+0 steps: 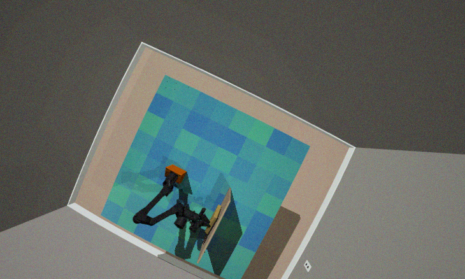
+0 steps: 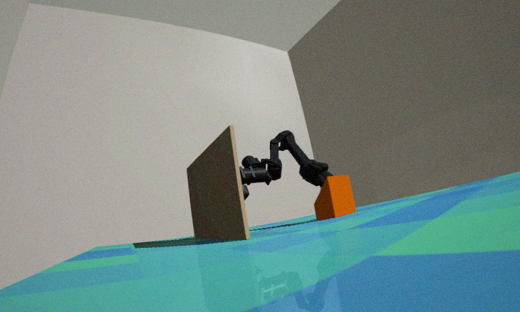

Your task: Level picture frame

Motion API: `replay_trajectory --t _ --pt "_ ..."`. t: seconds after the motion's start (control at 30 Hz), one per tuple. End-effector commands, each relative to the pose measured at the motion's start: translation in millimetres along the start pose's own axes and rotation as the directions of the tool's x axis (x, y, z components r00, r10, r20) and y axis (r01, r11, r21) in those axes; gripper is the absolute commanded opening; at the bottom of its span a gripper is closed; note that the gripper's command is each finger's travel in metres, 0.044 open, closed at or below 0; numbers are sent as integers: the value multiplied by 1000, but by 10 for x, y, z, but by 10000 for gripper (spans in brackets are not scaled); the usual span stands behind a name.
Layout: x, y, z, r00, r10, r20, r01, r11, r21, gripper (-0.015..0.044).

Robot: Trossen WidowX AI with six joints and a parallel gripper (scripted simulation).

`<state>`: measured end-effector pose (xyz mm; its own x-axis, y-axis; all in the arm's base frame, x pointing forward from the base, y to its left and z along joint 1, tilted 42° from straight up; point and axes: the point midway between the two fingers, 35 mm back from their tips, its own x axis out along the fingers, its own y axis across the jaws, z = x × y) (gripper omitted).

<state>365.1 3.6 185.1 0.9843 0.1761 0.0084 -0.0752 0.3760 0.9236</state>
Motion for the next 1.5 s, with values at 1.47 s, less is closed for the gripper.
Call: replay_trajectory --t 1.47 --pt "0 133 1 1000 4 1 -4 1000 3 0"
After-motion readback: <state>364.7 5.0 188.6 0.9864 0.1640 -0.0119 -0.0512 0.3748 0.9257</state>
